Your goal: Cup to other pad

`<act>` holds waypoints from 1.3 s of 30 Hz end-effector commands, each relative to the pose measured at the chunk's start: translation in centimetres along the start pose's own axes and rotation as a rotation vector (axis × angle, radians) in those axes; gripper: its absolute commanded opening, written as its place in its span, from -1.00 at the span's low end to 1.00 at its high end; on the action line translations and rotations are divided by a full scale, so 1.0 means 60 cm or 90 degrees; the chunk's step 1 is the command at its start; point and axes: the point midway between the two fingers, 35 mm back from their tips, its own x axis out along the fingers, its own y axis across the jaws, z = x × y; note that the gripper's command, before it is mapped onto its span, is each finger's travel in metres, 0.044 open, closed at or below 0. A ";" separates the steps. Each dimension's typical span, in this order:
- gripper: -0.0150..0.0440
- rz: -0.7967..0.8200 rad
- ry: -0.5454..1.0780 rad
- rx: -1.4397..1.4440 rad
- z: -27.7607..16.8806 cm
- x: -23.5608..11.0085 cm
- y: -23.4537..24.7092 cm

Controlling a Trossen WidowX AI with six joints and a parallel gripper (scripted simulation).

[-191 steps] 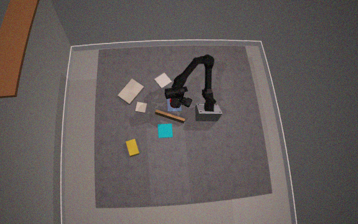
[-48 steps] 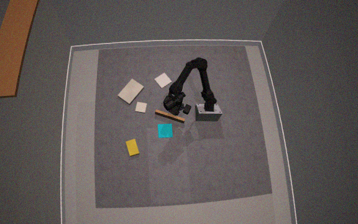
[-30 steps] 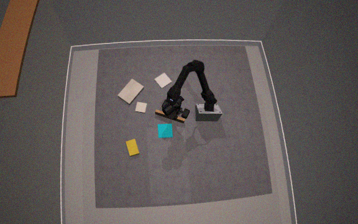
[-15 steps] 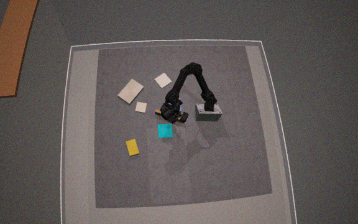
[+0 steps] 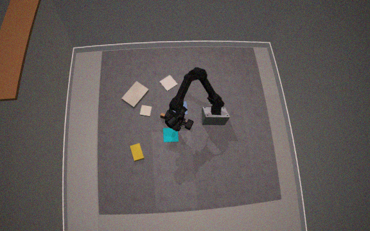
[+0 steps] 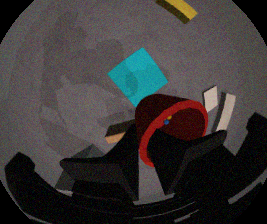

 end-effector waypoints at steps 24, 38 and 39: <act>-0.49 0.002 -0.002 0.002 0.090 -0.002 0.013; -0.49 0.001 -0.002 0.002 0.096 0.024 0.013; -0.49 0.001 -0.002 0.002 0.096 0.027 0.013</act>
